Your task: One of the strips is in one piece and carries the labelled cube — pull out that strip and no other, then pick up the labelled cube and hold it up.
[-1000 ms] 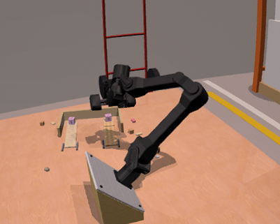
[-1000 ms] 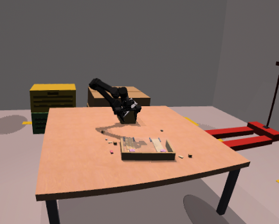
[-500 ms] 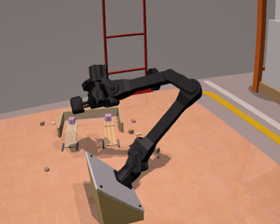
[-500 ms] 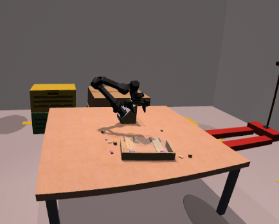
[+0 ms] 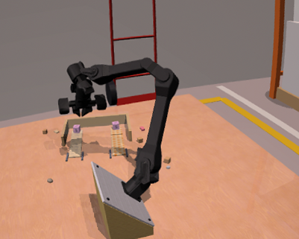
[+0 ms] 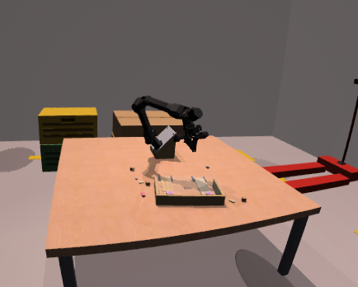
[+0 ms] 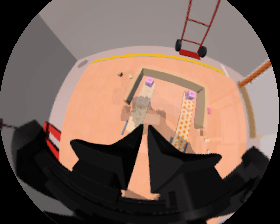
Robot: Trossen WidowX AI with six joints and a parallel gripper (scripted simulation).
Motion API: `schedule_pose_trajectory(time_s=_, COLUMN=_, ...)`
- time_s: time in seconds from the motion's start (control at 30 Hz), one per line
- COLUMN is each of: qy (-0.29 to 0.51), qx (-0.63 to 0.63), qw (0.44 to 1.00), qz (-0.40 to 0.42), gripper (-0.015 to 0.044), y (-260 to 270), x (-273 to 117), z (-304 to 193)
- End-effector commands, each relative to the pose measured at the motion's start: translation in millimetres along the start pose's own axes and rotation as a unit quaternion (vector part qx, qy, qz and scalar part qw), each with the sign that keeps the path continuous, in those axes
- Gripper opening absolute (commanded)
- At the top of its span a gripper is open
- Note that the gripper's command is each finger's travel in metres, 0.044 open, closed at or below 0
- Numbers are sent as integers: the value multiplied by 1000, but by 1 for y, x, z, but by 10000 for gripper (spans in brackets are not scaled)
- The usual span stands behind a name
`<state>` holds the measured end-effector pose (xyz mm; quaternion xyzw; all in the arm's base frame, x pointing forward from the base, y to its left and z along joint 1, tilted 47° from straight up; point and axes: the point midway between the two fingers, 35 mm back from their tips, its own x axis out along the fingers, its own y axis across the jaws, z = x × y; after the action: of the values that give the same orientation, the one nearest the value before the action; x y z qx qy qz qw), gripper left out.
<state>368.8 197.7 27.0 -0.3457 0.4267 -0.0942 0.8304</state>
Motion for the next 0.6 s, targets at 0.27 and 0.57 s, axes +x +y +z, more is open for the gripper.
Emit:
schedule_pose_trajectory(time_s=0.27, qy=187, qx=61, qw=980, qz=-31, gripper=0, y=37, x=66, z=-8)
schedule_pose_trajectory(time_s=0.57, qy=284, qx=94, qw=951, qz=-74, gripper=0, y=41, x=92, z=-34)
